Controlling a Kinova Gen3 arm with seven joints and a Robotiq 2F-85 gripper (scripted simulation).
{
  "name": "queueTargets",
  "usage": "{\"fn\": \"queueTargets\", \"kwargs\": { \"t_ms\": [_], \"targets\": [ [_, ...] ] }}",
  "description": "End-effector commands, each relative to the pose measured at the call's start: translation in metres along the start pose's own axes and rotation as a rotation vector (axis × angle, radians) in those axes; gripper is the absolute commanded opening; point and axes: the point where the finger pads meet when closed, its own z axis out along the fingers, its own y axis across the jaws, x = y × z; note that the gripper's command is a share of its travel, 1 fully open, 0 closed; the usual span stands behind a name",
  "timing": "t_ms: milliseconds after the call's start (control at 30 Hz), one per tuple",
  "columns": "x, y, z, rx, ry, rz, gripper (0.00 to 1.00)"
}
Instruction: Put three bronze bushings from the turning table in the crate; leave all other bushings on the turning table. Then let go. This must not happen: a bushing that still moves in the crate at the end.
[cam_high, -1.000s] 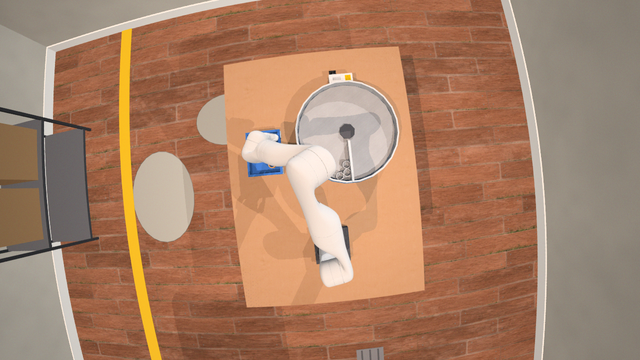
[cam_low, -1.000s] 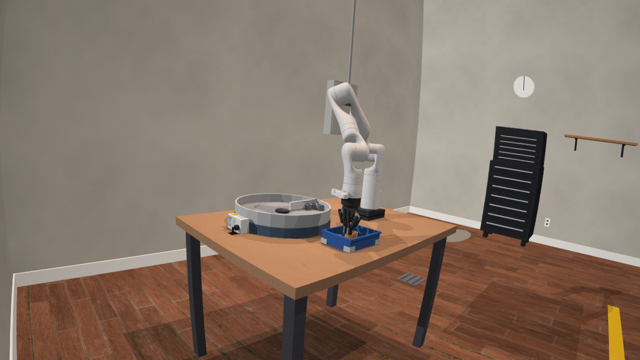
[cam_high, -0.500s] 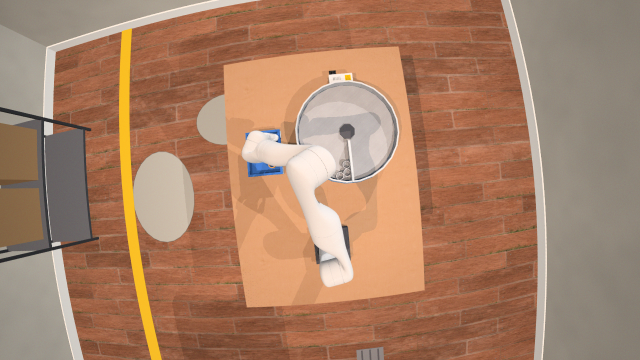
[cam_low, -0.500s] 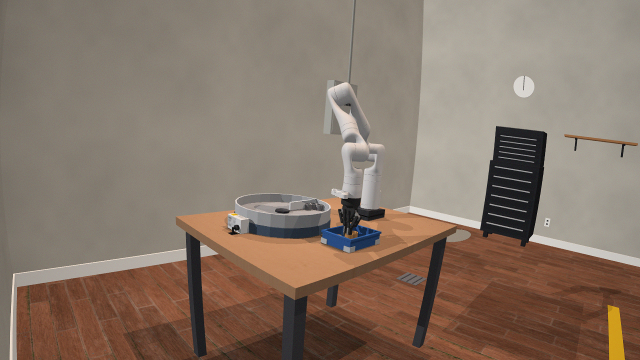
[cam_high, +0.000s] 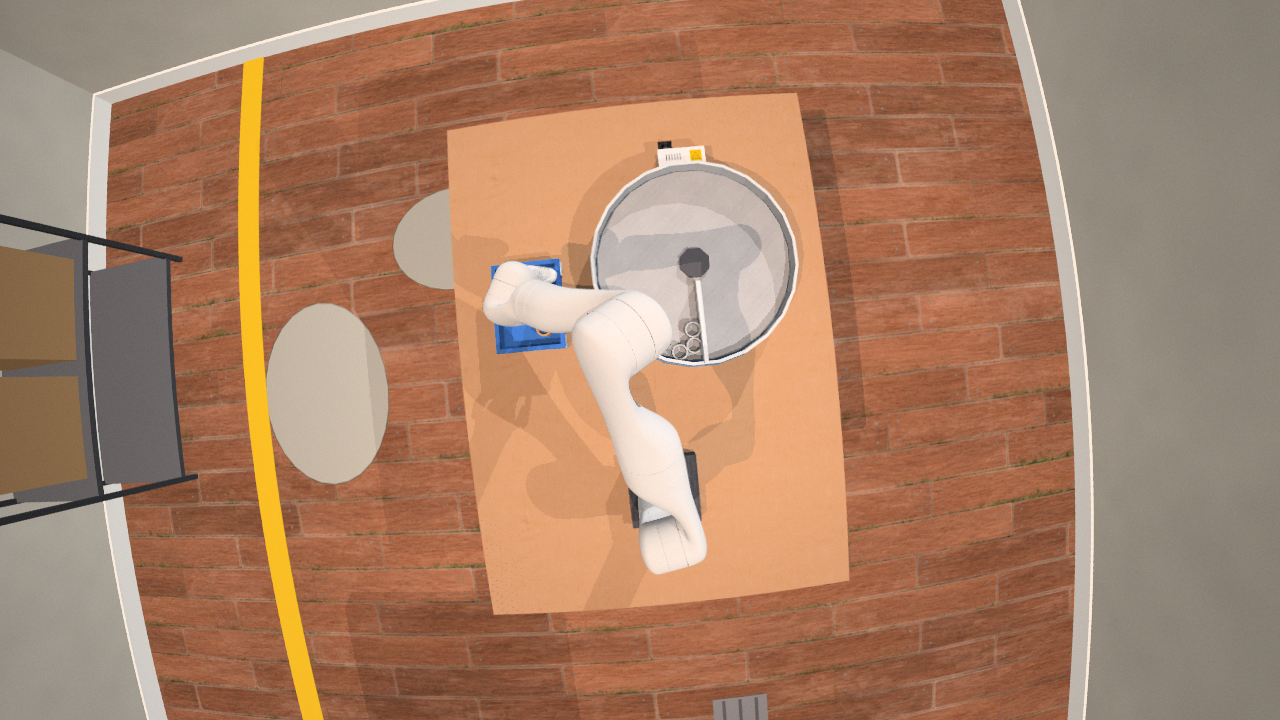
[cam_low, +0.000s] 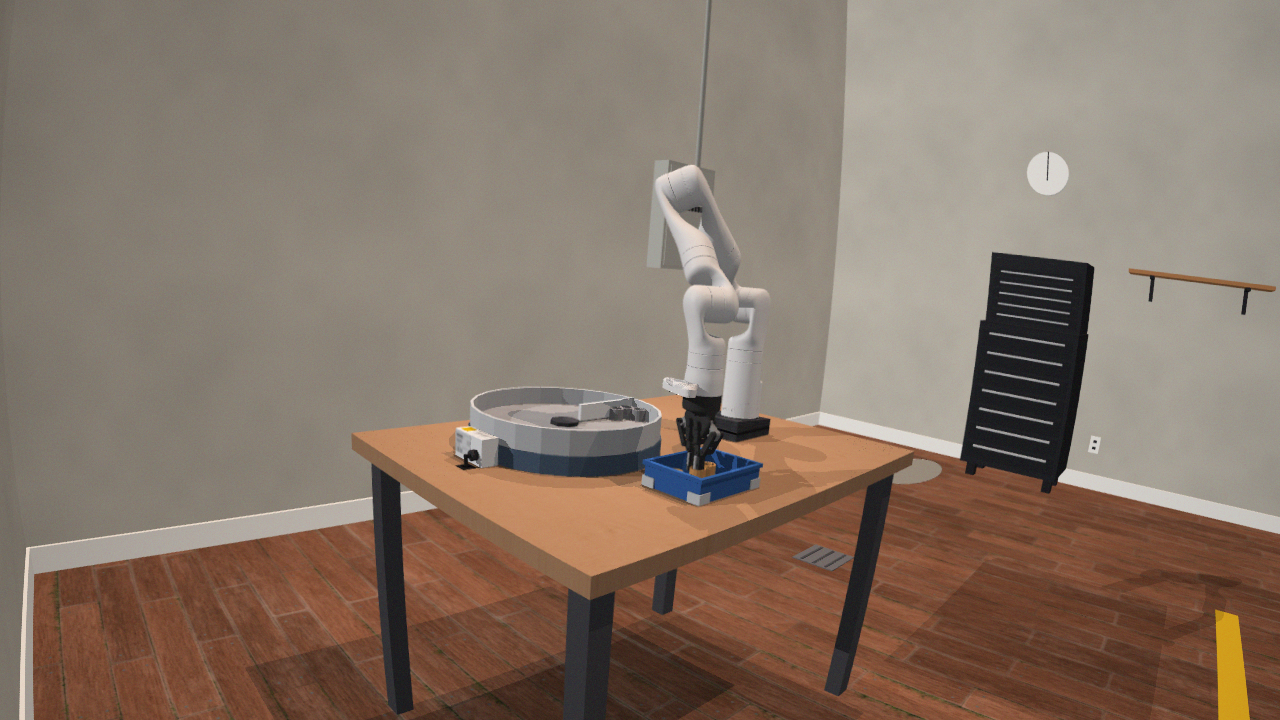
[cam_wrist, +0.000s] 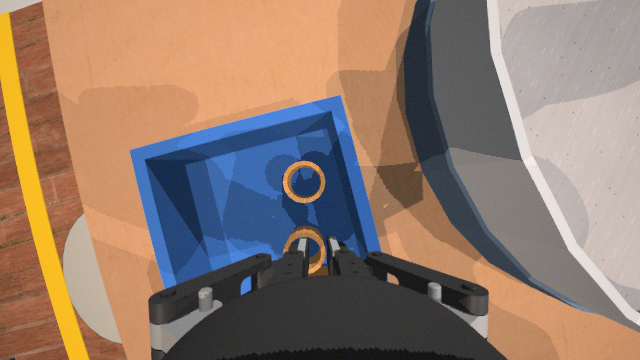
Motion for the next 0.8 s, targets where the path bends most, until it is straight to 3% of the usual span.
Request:
{"fn": "queueTargets", "kwargs": {
  "t_ms": [0,767],
  "targets": [
    [0.0005,-0.0004,-0.0008,0.001,0.002,0.0,0.16],
    [0.0005,-0.0001,-0.0058,0.001,0.002,0.0,0.16]
  ]
}}
